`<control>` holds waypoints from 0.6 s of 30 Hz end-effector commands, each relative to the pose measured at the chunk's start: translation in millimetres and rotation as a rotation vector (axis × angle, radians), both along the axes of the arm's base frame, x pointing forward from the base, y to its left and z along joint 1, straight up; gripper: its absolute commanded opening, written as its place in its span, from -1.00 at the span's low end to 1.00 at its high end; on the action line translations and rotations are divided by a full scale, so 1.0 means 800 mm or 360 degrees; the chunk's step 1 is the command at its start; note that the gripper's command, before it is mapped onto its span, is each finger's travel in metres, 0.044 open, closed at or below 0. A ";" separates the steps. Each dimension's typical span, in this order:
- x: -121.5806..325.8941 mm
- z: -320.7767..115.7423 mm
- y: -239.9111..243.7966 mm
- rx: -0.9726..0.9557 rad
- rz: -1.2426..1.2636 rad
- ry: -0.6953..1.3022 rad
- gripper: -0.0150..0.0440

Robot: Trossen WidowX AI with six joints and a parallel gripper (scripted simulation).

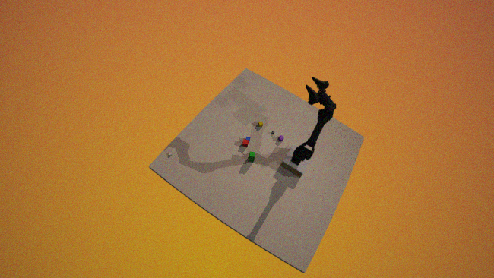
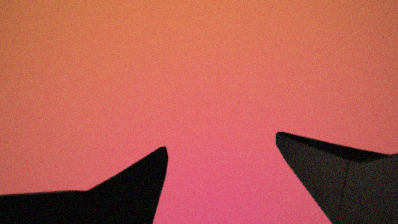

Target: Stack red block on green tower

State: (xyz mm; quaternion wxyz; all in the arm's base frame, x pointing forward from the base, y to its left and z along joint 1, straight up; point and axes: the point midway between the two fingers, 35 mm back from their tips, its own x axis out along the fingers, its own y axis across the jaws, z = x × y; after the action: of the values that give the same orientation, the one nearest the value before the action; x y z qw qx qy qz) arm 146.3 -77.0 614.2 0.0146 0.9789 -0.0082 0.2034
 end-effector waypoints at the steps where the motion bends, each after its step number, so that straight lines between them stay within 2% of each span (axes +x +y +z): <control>1: 0.000 0.000 -0.001 0.0009 0.0005 -0.0001 0.95; 5: 0.006 0.001 -0.015 0.0226 0.0115 -0.0031 1.00; 18: 0.087 -0.024 -0.103 0.1680 0.0762 -0.0099 1.00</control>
State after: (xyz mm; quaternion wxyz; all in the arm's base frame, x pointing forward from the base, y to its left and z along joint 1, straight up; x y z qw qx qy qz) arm 197.2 -146.0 601.7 -0.4261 0.8749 0.0969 0.2089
